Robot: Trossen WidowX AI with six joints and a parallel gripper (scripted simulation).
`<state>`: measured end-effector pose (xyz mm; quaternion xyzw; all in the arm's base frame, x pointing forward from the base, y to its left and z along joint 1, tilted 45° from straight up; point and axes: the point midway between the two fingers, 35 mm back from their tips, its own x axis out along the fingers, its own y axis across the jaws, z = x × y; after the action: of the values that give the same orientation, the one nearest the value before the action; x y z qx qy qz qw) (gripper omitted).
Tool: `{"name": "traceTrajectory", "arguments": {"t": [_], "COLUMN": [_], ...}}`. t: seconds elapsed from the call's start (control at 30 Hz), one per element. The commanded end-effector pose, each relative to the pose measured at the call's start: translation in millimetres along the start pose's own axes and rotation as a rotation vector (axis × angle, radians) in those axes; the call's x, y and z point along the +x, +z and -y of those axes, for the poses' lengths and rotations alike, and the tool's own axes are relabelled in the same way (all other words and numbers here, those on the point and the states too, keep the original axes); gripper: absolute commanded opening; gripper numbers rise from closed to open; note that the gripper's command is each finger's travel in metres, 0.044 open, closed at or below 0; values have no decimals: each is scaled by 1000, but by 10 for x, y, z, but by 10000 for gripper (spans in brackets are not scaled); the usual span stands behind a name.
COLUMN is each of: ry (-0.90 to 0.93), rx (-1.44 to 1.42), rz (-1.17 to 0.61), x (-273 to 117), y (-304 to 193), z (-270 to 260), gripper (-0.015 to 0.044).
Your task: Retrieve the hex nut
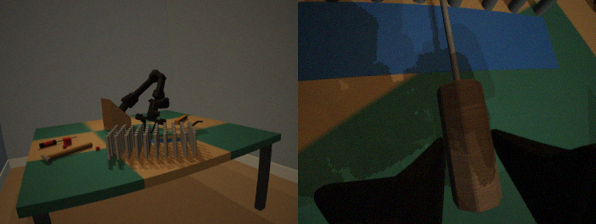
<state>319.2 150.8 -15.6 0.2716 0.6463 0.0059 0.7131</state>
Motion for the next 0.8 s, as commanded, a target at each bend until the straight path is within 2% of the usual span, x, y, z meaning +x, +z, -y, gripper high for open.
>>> {"name": "traceTrajectory", "arguments": {"t": [0.0,0.77], "ry": [-3,-3], "rx": [5,5], "rz": [5,4], "x": [-12,-75], "y": [-19,-162], "z": [6,6], "gripper": [0,0]}}
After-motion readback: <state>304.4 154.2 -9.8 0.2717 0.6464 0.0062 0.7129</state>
